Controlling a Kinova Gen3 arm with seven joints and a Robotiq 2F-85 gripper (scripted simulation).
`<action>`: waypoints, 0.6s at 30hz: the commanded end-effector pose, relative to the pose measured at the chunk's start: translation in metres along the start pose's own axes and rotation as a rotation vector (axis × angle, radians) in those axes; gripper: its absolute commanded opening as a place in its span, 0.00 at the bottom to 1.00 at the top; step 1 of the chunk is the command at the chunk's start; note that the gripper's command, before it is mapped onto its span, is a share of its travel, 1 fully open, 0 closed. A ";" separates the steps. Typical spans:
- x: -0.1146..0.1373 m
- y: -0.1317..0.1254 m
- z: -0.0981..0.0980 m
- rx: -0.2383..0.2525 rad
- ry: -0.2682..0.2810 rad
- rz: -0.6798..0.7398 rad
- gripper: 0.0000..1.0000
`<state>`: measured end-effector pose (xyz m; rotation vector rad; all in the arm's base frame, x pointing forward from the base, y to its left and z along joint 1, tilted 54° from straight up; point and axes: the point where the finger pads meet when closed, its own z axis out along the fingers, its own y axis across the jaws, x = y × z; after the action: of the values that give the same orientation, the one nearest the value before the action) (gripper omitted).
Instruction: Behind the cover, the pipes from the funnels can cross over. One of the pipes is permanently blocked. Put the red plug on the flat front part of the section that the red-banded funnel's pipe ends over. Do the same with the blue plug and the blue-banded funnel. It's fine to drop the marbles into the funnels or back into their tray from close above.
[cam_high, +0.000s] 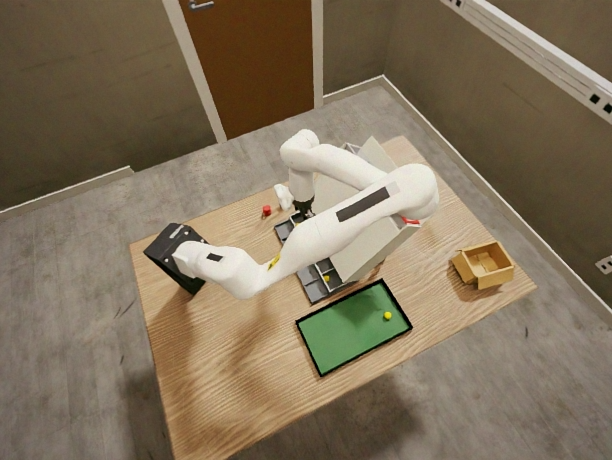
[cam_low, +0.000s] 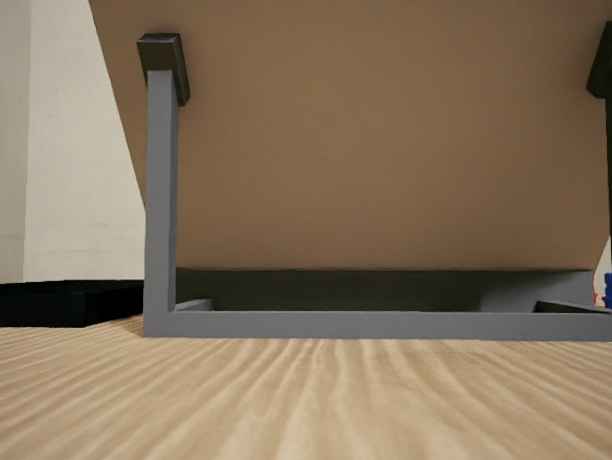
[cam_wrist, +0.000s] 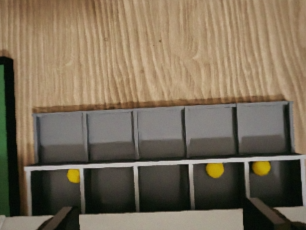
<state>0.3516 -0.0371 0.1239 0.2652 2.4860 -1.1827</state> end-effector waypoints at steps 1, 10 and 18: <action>0.000 0.000 -0.001 -0.001 -0.001 0.000 1.00; 0.000 0.000 -0.001 -0.001 -0.001 0.000 1.00; 0.000 0.000 -0.001 -0.001 -0.001 0.000 0.50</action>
<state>0.3516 -0.0371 0.1239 0.2652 2.4860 -1.1827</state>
